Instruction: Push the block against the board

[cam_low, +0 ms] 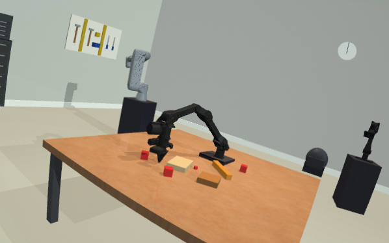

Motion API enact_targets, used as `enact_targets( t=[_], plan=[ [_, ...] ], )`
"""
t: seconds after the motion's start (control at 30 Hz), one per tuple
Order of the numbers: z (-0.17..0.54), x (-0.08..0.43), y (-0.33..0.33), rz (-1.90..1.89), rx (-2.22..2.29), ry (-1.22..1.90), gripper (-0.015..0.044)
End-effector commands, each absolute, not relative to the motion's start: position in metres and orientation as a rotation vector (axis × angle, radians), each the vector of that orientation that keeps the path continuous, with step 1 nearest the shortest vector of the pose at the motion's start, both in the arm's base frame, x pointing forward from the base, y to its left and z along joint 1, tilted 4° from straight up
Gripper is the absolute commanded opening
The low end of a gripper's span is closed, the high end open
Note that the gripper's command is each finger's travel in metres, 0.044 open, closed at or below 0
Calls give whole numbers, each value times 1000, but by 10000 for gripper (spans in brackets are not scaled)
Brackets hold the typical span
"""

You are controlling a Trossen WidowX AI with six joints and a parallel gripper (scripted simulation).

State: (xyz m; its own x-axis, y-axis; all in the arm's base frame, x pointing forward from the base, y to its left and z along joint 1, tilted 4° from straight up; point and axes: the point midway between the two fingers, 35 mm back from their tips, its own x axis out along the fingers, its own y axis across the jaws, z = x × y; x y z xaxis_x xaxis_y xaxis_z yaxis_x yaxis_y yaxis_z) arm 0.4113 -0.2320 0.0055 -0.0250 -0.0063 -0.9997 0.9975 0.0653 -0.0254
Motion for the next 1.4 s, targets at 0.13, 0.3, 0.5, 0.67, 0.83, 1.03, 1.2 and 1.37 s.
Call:
enact_targets(
  t=[0.13,0.3,0.5,0.67,0.83,1.03,1.2,1.37],
  plan=[
    [26,413,-236,-1182,1144,1254,0],
    [59,413,-235,-1181,1142,1255,0],
    [62,410,-234,-1136,1106,1265,0],
    [68,396,-227,-1008,977,1339,0],
    [73,380,-219,-878,848,1404,0],
    [76,359,-208,-719,691,1470,0],
    [77,340,-199,-584,559,1515,0],
    [77,320,-188,-448,427,1551,0]
  ],
)
